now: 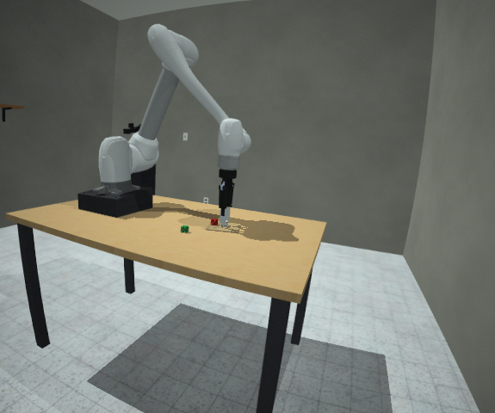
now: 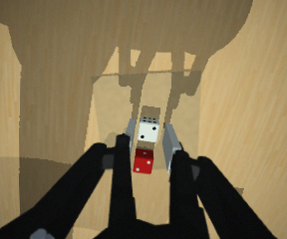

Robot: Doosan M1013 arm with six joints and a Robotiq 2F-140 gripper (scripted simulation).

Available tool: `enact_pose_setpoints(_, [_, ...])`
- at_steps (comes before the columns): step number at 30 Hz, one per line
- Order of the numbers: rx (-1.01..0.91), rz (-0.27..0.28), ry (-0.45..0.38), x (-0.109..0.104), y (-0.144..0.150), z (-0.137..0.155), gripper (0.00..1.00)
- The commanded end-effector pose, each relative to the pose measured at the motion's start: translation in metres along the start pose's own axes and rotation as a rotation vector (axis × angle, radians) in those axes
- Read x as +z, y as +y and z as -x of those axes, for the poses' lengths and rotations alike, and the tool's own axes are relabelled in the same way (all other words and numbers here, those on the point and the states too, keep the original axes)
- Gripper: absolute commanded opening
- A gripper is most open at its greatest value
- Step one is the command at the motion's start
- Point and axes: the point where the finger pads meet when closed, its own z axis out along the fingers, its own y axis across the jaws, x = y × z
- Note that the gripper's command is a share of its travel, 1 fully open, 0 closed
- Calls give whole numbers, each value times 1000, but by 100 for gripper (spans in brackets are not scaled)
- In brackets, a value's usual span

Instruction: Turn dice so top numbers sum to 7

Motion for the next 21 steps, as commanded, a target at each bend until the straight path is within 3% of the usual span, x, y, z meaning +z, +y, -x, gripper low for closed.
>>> enact_pose_setpoints(1, [0, -1, 0, -20, -1, 0, 25])
enact_pose_setpoints(6, [0, -1, 0, -48, 0, 0, 25])
enact_pose_setpoints(19, [0, -1, 0, -73, 0, 0, 25])
enact_pose_setpoints(20, [0, -1, 0, -73, 0, 0, 100])
enact_pose_setpoints(21, [0, -1, 0, -73, 0, 0, 100])
